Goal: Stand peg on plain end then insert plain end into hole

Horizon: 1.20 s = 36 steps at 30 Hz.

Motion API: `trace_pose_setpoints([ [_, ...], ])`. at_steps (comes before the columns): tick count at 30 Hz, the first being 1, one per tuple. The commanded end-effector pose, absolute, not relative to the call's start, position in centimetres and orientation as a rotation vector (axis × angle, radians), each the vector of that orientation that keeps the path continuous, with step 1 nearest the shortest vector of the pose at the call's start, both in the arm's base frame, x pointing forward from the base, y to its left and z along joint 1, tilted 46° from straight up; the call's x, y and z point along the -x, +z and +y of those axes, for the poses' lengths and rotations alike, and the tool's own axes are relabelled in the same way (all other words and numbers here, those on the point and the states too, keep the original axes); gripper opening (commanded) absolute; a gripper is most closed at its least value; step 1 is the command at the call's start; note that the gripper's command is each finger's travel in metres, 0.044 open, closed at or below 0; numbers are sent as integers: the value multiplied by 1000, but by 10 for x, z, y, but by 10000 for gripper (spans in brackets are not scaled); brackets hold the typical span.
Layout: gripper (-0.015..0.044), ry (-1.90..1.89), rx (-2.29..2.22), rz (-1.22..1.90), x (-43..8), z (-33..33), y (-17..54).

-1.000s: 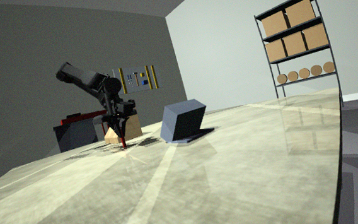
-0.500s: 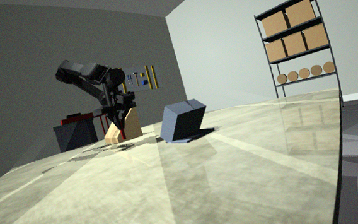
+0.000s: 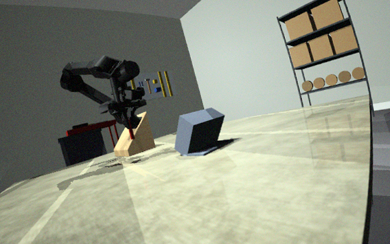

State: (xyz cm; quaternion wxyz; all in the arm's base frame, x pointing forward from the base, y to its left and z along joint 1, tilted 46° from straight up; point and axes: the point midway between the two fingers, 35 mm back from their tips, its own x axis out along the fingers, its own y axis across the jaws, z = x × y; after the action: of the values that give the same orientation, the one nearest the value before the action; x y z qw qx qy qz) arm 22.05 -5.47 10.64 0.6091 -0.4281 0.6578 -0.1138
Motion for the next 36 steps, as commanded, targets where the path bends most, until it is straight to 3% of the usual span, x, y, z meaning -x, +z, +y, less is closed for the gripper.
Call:
trace_pose_setpoints([
  [1, 0, -266, 993, 1519, -221, -52, 107],
  [36, 0, -116, 1122, 1379, -249, -34, 74],
])
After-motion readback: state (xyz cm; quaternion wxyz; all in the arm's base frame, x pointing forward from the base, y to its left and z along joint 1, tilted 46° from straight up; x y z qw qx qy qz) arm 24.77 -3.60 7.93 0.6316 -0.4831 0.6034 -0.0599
